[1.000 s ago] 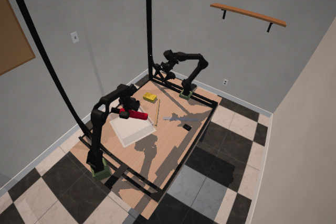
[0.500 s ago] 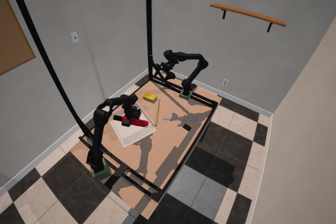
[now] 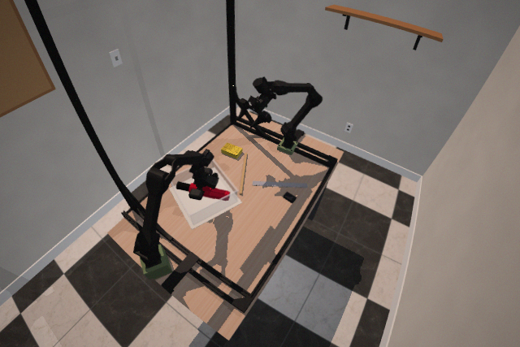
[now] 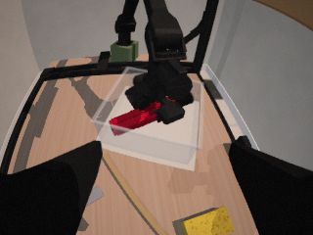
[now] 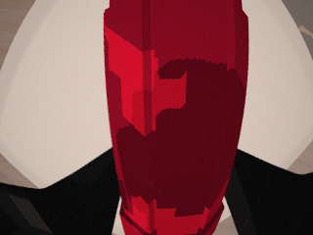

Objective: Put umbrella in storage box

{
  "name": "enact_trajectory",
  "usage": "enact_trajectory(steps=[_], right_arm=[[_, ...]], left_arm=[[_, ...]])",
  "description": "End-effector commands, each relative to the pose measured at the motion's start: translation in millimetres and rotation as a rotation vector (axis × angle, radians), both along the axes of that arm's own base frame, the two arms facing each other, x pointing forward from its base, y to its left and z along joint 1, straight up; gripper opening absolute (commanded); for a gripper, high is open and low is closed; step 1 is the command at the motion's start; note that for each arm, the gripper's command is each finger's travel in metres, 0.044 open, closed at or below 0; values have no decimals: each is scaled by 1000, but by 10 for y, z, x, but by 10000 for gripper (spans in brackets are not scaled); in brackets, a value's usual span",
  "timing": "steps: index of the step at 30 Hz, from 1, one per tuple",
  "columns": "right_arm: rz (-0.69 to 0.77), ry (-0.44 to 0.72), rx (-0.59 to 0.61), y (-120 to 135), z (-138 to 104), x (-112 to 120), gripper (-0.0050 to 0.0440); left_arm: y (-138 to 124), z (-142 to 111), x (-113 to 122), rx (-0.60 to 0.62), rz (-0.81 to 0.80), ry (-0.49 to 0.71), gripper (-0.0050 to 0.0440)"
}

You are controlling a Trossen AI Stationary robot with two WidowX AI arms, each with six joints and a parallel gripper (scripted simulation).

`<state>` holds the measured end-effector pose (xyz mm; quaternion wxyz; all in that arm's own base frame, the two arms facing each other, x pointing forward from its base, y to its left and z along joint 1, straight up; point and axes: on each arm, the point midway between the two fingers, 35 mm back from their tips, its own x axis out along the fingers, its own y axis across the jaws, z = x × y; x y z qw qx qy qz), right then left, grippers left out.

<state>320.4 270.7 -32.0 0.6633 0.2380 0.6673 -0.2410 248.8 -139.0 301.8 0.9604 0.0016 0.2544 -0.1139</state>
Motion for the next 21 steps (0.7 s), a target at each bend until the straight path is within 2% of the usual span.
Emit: enact_trajectory(steps=[1,3,13,21], right_arm=[[-5,-7,2,1,-15,11,48],[-5,-7,2,1,-15,11,48],[-5,-7,2,1,-15,11,288],[-5,-7,2,1,-15,11,296]], left_arm=[[-5,-2,-2,-2,-1,2,400],[-5,-2,-2,-2,-1,2,400],[-5,-2,-2,-2,-1,2,400],[-5,-2,-2,-2,-1,2,400]])
